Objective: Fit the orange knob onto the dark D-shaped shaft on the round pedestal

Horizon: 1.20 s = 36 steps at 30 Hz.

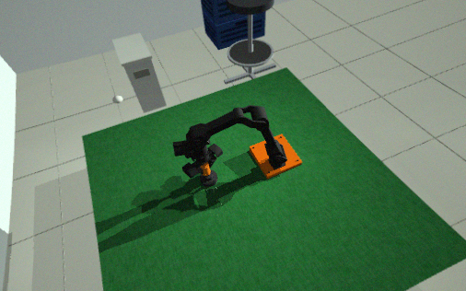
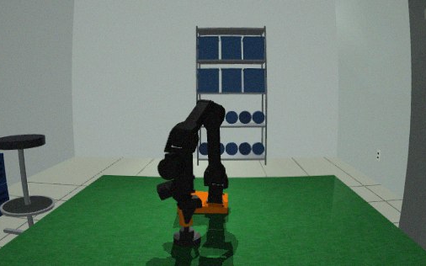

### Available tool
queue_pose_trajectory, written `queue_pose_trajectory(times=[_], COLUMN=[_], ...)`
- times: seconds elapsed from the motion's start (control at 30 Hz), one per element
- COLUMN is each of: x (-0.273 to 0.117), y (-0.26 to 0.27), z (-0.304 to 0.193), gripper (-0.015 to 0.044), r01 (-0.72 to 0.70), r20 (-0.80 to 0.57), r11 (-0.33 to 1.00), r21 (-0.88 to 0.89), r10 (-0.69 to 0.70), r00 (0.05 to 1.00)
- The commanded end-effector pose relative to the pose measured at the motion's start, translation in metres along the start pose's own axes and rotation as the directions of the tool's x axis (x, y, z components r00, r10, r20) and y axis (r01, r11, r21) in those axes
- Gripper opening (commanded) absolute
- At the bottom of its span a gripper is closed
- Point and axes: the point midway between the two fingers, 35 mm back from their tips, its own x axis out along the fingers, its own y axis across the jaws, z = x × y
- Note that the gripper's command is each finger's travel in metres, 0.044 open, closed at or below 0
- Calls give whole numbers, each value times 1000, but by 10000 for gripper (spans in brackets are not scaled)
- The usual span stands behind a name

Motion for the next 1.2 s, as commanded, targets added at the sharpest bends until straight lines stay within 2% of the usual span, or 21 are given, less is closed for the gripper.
queue_pose_trajectory(times=[0.0,1.17], x=[0,4], y=[0,-5], z=[1,-2], gripper=[0,0], r01=[-3,-3], r20=[6,6], r11=[1000,1000], r21=[10,10], r10=[3,3], r00=[1000,1000])
